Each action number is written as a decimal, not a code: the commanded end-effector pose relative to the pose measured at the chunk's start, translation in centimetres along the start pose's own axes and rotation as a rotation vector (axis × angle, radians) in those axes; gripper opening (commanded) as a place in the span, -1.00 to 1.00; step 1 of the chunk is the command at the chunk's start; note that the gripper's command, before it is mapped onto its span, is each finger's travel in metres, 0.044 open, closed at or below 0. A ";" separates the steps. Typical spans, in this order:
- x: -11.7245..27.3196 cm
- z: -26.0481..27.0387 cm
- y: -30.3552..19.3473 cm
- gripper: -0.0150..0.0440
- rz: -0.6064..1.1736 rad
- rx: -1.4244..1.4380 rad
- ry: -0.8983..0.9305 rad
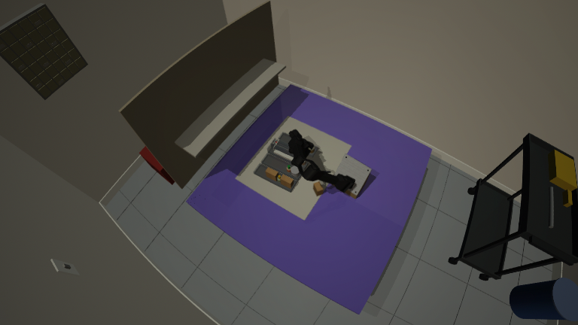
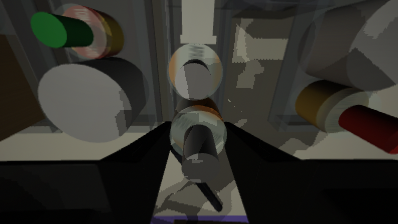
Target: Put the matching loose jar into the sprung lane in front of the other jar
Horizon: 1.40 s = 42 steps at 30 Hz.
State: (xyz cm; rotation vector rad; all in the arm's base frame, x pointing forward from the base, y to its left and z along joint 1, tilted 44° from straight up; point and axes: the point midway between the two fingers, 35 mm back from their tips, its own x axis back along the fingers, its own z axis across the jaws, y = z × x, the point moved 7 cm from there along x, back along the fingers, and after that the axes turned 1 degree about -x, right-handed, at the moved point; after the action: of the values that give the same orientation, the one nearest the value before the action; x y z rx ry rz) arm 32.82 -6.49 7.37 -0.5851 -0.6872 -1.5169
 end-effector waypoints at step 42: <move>-0.4 0.1 0.7 -0.49 -0.022 0.010 0.005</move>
State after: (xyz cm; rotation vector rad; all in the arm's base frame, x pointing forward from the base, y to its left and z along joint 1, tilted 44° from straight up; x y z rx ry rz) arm 33.30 -6.19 7.12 -0.5836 -0.6932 -1.5192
